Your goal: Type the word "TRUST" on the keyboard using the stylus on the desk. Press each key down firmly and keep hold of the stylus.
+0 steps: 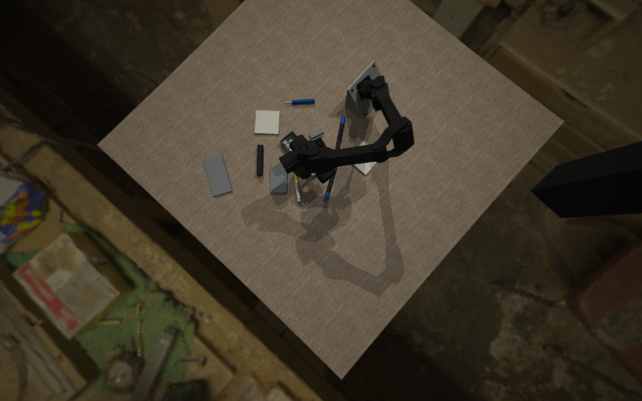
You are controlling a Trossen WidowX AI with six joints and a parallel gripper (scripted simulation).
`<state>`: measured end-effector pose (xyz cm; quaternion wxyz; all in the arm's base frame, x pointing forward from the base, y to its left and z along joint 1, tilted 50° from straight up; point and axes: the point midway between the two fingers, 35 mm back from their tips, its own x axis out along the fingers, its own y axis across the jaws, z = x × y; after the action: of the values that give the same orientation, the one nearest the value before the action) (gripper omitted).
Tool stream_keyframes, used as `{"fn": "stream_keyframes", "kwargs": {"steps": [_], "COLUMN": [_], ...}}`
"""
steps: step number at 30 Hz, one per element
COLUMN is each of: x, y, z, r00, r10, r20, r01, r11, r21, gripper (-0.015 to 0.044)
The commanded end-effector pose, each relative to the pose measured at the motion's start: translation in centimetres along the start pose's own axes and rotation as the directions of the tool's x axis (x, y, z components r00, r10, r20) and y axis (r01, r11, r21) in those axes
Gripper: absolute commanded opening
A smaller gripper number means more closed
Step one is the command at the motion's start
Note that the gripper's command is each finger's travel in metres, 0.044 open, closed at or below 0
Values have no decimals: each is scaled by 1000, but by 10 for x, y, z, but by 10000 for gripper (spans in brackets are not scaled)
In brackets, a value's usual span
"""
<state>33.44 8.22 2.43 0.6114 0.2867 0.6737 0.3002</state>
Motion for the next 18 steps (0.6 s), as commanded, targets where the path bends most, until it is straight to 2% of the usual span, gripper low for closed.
{"fn": "stream_keyframes", "kwargs": {"steps": [1,5,18], "x": [-2,-1,-1], "y": [-9,-60,-63], "z": [2,2,1], "r00": [1000,1000,1000], "r10": [3,1,1], "r20": [4,5,5], "r01": [-3,-1,-1], "r11": [1000,1000,1000], "r21": [-4,-5,-5], "gripper": [0,0,0]}}
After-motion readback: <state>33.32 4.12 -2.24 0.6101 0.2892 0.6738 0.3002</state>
